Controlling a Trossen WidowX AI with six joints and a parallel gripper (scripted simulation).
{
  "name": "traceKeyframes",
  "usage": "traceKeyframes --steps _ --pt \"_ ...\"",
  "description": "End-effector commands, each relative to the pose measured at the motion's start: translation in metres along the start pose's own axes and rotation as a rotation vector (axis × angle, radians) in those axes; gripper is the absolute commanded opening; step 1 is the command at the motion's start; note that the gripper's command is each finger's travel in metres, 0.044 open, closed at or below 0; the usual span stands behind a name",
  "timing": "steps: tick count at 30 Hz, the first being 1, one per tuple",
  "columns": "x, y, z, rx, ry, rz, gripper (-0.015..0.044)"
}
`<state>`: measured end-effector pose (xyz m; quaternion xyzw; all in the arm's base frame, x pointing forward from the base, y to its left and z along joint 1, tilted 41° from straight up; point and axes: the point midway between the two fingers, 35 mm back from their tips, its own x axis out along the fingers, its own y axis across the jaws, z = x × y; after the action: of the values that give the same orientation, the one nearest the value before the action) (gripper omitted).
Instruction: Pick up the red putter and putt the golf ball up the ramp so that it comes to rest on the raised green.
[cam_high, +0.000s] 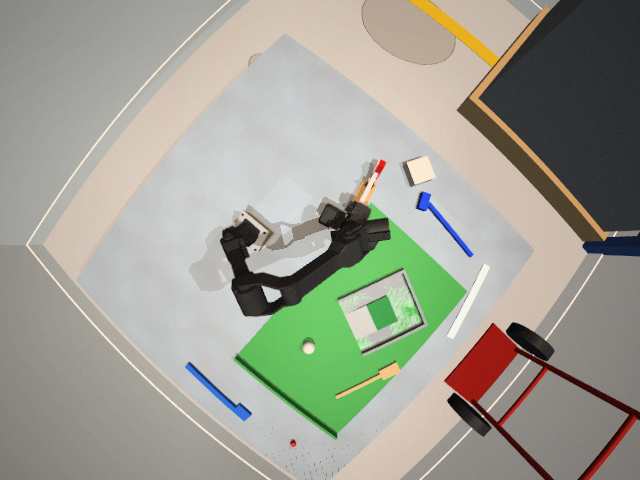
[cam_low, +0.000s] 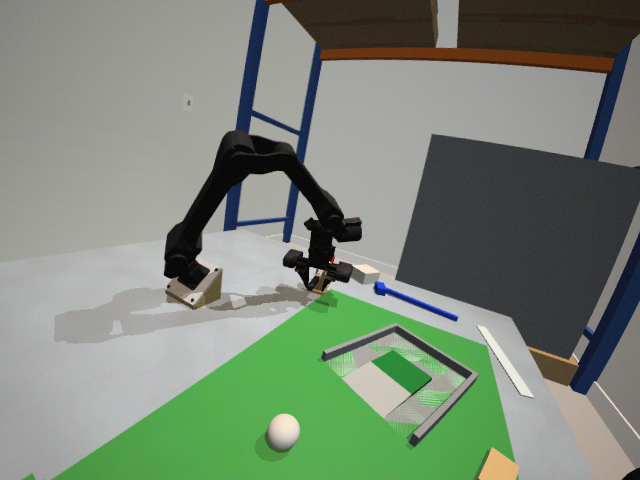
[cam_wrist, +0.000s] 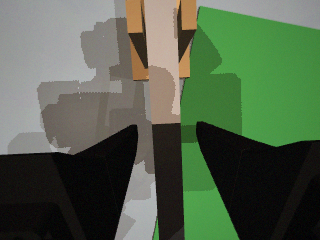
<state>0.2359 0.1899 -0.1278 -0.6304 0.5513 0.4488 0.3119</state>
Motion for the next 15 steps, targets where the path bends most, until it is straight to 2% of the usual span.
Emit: traceKeyframes --steps 1,4,11,15 --pt "0.0 0.0 0.0 0.0 0.0 0.0 0.0125" --pt "0.0 0.0 0.0 0.0 0.0 0.0 0.0046" --pt "-0.001 0.0 0.001 0.0 -0.001 0.0 0.0" --pt "-0.014 -0.002 0.005 0.0 -0.001 0.0 0.0"
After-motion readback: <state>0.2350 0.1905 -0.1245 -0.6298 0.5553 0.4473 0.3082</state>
